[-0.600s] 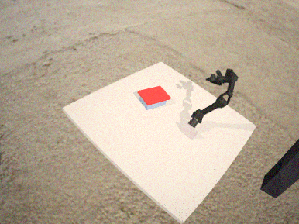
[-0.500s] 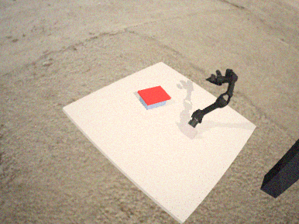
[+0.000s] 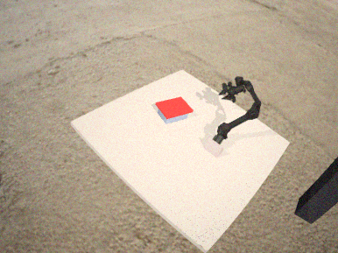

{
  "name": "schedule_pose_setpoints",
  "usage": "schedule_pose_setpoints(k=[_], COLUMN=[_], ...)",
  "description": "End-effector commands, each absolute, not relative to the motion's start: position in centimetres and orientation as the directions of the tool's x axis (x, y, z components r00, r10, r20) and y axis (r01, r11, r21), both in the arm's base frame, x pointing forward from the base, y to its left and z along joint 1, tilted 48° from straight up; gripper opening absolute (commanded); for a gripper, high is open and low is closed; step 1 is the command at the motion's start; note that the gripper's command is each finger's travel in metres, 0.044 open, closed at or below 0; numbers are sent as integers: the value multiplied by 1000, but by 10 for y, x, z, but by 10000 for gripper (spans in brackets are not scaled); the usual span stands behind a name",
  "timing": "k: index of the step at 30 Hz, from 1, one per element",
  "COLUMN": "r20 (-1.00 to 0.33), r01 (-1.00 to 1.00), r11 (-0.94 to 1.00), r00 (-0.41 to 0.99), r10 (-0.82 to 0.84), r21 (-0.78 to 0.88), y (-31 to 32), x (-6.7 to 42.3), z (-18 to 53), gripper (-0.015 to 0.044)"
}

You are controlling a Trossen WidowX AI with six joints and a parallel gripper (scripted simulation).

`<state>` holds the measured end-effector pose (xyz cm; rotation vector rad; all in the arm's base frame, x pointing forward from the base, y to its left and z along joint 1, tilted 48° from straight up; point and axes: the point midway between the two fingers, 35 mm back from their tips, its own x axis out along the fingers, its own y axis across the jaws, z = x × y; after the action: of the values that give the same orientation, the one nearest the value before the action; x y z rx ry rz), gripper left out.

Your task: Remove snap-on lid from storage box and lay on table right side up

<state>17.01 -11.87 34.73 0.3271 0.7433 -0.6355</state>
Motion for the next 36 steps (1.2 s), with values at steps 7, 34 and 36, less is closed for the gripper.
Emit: schedule_pose_setpoints(k=[7,34,36], r20=[-788,-250,-250], r01=[868,672,672], r11=[485,319,319], r00=[368,607,607], r10=[-493,-755,-755], r21=[102,668,668], y=[-111,55,55], x=[263,303,303], z=[251,94,94], gripper=[235,235,235])
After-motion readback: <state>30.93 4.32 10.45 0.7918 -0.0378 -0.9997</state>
